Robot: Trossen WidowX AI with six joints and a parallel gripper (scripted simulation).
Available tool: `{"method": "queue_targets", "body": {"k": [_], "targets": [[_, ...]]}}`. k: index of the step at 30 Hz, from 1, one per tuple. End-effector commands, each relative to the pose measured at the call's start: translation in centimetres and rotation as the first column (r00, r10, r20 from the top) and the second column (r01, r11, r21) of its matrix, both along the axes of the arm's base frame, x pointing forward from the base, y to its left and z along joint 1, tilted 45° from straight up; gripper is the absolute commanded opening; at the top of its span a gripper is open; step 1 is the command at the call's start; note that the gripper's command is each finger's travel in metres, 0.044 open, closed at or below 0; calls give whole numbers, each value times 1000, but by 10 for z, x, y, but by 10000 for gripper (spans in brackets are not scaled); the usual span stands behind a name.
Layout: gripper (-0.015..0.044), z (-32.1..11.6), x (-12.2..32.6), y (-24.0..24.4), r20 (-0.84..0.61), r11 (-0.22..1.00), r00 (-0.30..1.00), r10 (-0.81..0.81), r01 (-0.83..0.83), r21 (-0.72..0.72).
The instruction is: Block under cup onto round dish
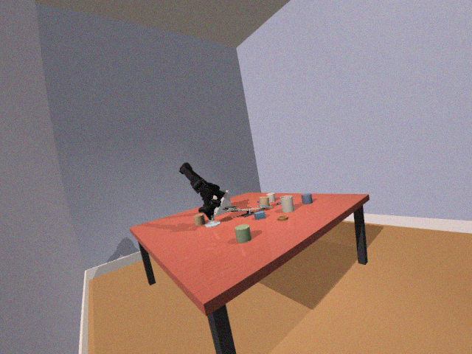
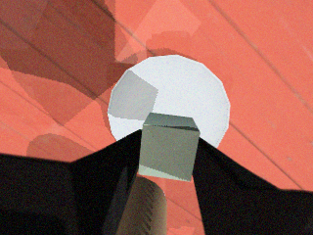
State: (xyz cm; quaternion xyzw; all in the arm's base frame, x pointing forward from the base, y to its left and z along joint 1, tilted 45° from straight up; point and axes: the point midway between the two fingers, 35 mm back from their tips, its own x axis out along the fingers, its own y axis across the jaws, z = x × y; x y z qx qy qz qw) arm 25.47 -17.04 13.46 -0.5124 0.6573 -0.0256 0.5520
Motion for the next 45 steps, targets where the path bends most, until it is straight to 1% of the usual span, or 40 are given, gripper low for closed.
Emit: {"method": "queue_targets", "body": {"k": [1,17,18,32,34,38,43,45], "targets": [[0,-4,1,-2,-3,1000,1000,6,-6,2],[0,-18,3,-17,-3,1000,1000,6,-6,1],[26,-13,4,-14,4,1000,1000,4,-4,-3],[394,-13,4,-14,4,1000,1000,4,-4,-3],[440,-7,3,-7,3,1000,1000,4,-4,0],[440,23,-4,25,-3,1000,1000,6,-6,4],[440,26,-5,28,-3,1000,1000,6,-6,4],[440,38,-7,40,1,1000,1000,11,-11,5]]}}
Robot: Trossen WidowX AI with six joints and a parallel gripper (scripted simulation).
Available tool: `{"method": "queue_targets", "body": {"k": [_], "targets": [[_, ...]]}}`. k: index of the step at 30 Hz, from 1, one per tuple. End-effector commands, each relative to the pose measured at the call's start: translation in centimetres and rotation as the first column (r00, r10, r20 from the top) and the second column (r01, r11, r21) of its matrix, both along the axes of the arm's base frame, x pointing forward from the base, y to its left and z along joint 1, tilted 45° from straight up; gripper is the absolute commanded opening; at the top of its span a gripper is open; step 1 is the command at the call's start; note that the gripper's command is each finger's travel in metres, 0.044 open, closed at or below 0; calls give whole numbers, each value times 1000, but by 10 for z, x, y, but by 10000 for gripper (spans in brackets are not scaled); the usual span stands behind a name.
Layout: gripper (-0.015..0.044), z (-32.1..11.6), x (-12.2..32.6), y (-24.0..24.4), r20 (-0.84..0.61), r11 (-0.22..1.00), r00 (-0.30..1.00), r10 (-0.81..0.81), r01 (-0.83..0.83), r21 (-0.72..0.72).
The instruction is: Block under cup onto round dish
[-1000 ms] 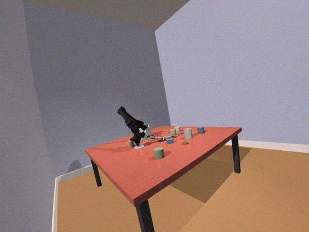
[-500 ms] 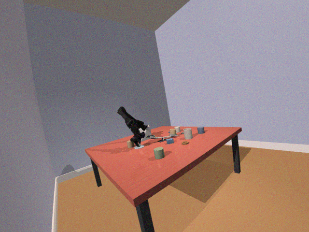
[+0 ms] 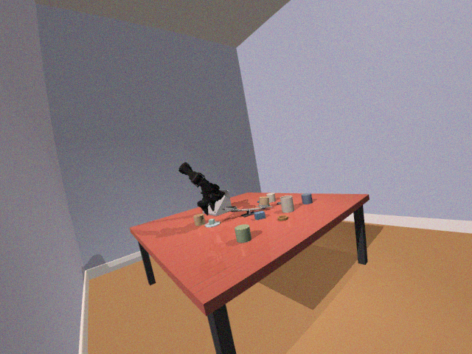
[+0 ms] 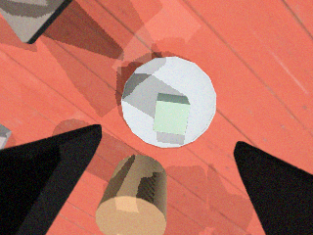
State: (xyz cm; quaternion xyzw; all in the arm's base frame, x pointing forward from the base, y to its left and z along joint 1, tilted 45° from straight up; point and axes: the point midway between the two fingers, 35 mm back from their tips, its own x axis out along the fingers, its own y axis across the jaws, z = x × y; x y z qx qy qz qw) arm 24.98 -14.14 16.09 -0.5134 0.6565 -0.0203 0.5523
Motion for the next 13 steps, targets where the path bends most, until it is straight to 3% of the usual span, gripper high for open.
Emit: {"method": "queue_targets", "body": {"k": [1,13], "targets": [[440,20,-4,18,8,1000,1000,6,-6,-2],[440,26,-6,24,10,1000,1000,9,-9,-3]]}}
